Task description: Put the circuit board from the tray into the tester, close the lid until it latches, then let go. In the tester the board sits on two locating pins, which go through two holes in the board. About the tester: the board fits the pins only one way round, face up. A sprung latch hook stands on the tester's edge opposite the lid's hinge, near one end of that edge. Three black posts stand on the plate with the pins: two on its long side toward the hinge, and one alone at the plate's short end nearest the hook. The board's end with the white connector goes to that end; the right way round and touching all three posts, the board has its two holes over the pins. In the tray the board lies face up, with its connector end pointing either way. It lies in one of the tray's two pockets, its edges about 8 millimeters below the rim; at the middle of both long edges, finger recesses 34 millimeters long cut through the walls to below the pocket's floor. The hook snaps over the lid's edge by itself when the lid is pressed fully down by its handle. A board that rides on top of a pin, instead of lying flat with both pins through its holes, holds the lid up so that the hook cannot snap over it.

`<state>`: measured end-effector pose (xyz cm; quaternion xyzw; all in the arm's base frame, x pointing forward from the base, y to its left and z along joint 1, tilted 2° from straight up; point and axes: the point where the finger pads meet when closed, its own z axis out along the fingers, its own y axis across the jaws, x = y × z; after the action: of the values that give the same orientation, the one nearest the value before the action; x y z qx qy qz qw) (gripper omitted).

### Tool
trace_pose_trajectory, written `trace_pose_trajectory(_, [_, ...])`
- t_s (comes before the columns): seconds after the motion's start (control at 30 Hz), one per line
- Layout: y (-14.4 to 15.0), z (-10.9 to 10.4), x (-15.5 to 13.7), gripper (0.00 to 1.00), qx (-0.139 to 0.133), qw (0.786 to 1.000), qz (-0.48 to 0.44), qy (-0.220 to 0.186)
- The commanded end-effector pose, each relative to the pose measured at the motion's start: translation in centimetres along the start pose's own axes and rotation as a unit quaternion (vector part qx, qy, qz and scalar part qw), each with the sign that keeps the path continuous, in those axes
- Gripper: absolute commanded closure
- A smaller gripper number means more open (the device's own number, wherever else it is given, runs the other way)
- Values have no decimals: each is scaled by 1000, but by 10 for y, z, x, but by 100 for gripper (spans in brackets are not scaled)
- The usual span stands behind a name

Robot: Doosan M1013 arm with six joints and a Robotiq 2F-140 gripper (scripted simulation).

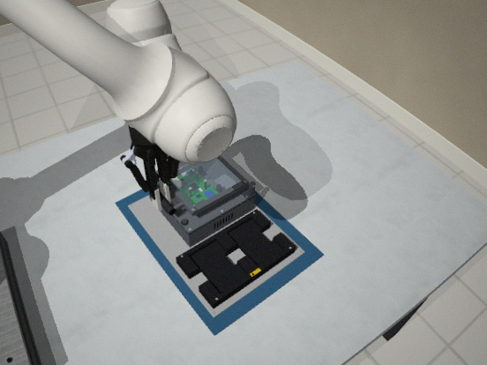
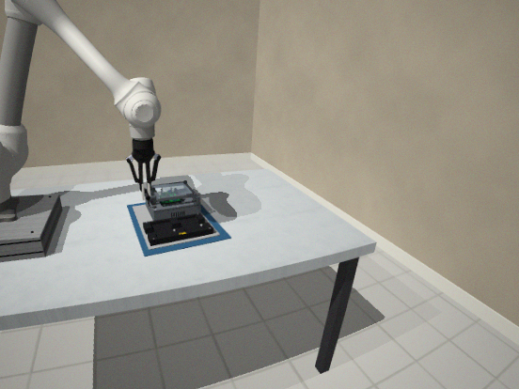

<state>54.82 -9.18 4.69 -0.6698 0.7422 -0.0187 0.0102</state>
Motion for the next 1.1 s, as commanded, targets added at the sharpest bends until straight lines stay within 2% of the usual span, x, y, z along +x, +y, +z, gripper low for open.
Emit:
trace_pose_trajectory(0.0, [2,4,0,100,0,1000,-1,0])
trace_pose_trajectory(1.07, [2,7,0,100,0,1000,-1,0])
